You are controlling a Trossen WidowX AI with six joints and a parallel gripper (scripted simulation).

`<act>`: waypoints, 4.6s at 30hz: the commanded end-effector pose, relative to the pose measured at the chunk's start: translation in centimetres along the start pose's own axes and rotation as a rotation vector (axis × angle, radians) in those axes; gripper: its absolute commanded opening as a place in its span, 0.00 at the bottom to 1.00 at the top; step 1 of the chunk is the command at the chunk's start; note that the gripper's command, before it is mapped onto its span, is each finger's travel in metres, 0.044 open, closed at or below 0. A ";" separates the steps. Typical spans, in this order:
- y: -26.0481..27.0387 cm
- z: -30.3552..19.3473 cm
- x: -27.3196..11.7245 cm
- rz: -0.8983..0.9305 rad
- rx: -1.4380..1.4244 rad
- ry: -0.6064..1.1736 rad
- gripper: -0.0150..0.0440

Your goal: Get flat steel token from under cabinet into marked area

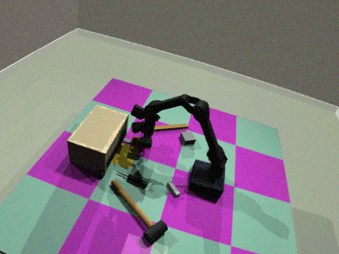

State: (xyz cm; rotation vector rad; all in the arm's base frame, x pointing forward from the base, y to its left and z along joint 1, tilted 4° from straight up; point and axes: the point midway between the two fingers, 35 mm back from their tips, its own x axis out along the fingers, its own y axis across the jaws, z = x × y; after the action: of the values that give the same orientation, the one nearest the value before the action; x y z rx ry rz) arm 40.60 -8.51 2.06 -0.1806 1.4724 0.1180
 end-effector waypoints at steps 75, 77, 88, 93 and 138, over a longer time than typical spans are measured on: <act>2.4 -2.5 0.1 0.000 0.005 0.000 0.25; 2.4 -2.7 0.1 0.000 0.005 0.000 0.25; 2.3 -3.8 0.2 0.000 0.005 0.001 0.25; 2.3 -4.4 0.2 0.000 0.005 0.002 0.25; 2.2 -9.4 0.2 0.000 0.005 0.006 0.25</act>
State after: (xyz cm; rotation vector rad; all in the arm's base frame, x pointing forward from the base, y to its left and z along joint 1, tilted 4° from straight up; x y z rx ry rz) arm 31.53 -8.06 1.00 -0.1741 1.4772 0.1096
